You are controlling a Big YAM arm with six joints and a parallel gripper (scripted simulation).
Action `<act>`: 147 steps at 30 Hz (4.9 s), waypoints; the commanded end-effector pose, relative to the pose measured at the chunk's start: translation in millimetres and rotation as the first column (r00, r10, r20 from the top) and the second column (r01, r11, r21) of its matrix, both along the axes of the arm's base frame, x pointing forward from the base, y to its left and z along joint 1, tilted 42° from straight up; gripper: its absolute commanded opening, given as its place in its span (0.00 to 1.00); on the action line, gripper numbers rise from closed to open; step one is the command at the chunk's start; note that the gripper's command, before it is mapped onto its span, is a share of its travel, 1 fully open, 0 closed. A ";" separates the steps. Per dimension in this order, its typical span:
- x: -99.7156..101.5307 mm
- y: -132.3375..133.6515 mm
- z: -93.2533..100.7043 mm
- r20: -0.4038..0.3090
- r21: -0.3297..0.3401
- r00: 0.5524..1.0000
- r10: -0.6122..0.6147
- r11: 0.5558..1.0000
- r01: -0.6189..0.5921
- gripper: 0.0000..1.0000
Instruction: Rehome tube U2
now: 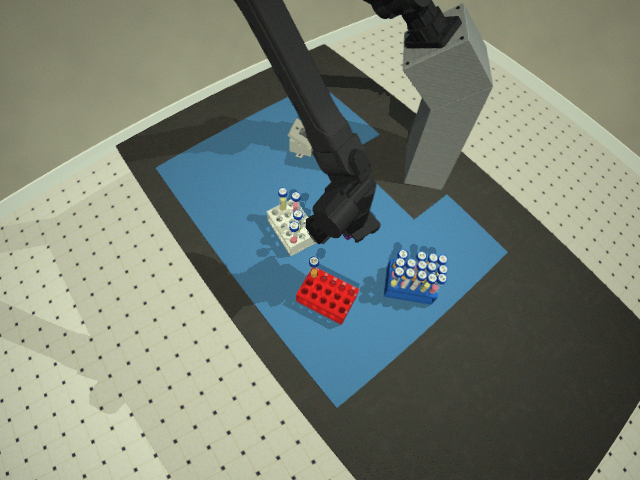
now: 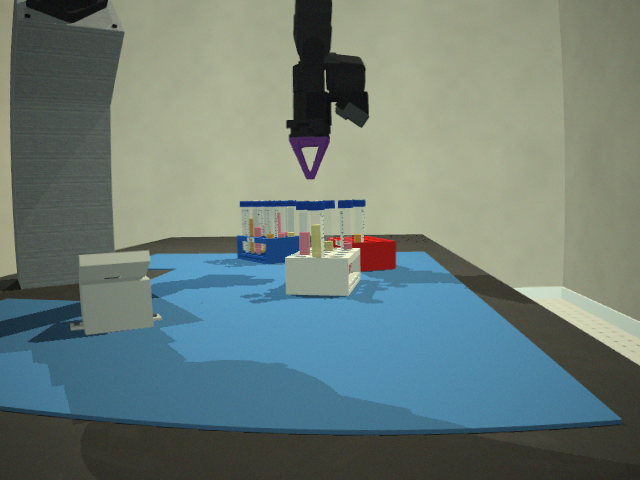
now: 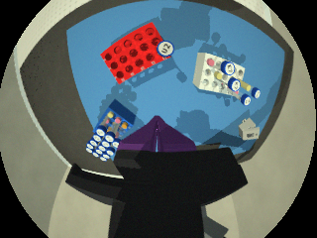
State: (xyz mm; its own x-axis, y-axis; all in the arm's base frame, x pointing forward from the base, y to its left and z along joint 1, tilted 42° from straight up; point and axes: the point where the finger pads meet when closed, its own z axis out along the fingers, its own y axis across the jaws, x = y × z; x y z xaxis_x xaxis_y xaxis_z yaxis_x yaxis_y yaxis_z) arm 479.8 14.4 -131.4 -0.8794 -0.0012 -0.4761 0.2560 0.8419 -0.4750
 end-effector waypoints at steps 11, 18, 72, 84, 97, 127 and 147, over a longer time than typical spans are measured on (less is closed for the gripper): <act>0.4 12.8 2.0 0.203 0.211 0.927 -0.314 0.939 0.272 0.00; 0.3 12.6 1.9 0.273 0.339 0.828 -0.490 0.854 0.394 0.00; 8.4 -103.9 87.5 0.327 0.480 0.670 -0.667 0.727 0.490 0.00; 2.0 -129.4 103.0 0.317 0.472 0.675 -0.667 0.728 0.498 0.00; -8.4 -166.3 124.6 0.317 0.471 0.675 -0.666 0.728 0.498 0.00; -42.5 -247.6 166.6 0.320 0.469 0.675 -0.665 0.730 0.497 0.00; -68.1 -285.5 180.9 0.321 0.468 0.675 -0.665 0.731 0.497 0.00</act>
